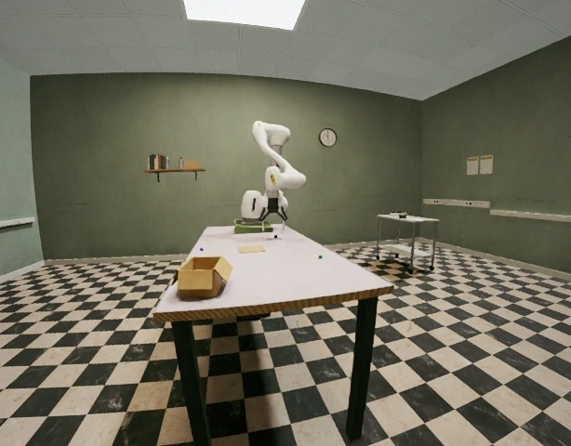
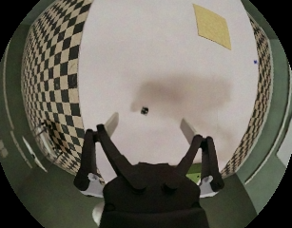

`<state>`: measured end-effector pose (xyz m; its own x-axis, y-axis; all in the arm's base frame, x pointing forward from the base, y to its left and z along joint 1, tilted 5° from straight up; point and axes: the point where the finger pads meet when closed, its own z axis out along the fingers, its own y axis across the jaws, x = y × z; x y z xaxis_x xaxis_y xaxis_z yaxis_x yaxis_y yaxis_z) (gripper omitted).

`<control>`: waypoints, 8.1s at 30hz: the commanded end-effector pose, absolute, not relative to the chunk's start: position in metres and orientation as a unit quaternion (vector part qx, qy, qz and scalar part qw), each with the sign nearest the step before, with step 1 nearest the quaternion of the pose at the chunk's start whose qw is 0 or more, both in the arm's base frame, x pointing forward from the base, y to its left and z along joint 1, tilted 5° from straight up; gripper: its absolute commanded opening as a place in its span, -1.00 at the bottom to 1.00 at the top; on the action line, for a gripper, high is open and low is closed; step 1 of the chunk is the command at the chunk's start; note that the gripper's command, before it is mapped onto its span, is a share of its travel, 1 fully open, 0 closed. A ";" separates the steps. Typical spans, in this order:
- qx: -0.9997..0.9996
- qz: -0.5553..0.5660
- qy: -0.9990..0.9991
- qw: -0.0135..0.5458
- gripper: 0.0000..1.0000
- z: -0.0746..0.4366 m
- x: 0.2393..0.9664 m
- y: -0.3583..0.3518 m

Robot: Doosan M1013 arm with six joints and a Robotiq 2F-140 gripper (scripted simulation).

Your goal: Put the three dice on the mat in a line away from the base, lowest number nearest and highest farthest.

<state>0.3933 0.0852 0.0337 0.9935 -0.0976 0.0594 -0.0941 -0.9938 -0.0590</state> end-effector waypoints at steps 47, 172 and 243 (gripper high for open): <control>-0.998 -0.031 0.048 0.028 1.00 0.035 0.402 0.086; -0.998 -0.031 0.048 0.028 1.00 0.075 0.979 0.126; -0.998 -0.031 0.055 0.029 1.00 0.179 0.954 0.121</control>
